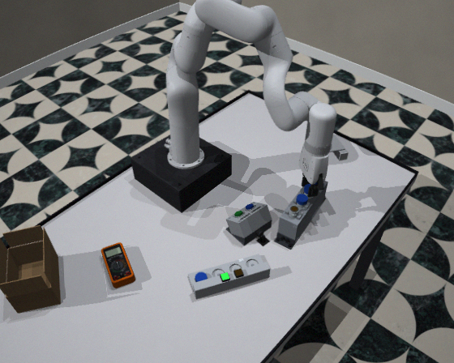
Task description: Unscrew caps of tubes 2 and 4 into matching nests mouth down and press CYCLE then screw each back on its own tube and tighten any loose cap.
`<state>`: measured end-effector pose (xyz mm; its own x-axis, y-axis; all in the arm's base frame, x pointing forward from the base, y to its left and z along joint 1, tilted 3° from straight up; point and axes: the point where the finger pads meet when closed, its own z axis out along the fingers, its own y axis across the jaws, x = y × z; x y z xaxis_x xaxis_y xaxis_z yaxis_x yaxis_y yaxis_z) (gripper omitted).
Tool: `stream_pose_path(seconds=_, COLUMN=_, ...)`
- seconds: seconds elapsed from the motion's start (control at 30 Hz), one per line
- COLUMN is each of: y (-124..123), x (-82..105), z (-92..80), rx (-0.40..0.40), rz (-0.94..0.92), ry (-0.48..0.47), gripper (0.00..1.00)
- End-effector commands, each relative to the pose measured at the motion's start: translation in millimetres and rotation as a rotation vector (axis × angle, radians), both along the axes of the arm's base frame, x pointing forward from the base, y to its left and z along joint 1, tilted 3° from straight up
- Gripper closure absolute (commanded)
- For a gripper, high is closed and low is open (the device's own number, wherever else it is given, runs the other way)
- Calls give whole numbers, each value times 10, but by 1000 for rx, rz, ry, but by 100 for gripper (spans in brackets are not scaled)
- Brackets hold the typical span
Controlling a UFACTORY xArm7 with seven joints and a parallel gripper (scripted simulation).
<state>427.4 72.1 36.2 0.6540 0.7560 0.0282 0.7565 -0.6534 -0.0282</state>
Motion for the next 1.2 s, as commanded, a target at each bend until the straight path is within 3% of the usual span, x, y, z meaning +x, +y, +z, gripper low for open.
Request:
stream_pose_path(seconds=0.0, y=2, x=18, z=18, rx=6, rz=176, ry=-12, gripper=54)
stream_pose_path(seconds=0.47, y=2, x=18, z=19, rx=3, rz=1004, ry=-47, gripper=54)
stream_pose_path(seconds=0.53, y=2, x=18, z=19, rx=3, rz=1004, ry=-47, gripper=54)
stream_pose_path(seconds=0.67, y=2, x=18, z=19, rx=3, rz=1285, ry=-58, gripper=54)
stream_pose_path(seconds=0.9, y=2, x=18, z=19, rx=6, rz=1310, ry=-60, gripper=54)
stream_pose_path(seconds=0.93, y=2, x=18, z=19, rx=6, rz=1310, ry=-60, gripper=100)
stream_pose_path(seconds=1.17, y=2, x=19, z=19, rx=6, rz=1310, ry=-60, gripper=100)
